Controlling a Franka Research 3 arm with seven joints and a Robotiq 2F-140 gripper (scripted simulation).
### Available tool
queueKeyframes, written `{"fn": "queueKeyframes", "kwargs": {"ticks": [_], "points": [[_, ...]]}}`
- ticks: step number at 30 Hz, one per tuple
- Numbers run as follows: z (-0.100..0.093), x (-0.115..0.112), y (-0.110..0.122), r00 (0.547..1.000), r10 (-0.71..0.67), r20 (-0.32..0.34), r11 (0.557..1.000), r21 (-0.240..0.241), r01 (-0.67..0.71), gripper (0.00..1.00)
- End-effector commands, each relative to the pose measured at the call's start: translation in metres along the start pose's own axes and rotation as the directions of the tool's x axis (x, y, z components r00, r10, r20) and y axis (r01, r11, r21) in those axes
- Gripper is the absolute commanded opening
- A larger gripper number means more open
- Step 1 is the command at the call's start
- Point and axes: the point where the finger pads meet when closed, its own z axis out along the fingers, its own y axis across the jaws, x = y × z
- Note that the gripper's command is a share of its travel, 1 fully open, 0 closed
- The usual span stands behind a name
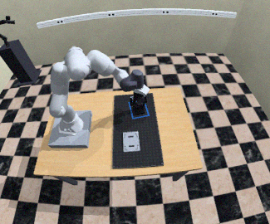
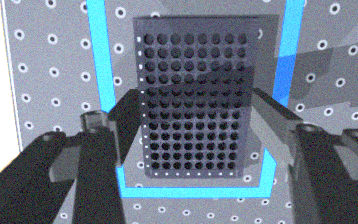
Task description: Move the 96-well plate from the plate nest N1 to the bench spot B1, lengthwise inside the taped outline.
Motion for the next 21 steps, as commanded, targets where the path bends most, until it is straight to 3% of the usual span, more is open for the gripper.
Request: {"fn": "queueKeyframes", "kwargs": {"ticks": [1, 7, 8, 21], "points": [[0.001, 0.0001, -0.0001, 1.0, 0.003, -0.001, 1.0, 0.001, -0.003, 0.6], [0.001, 0.0001, -0.0001, 1.0, 0.003, -0.001, 1.0, 0.001, -0.003, 0.6], [0.001, 0.0001, -0.0001, 1.0, 0.003, -0.001, 1.0, 0.001, -0.003, 1.0], [0.001, 0.0001, -0.0001, 1.0, 0.003, -0.001, 1.0, 0.001, -0.003, 1.0]]}}
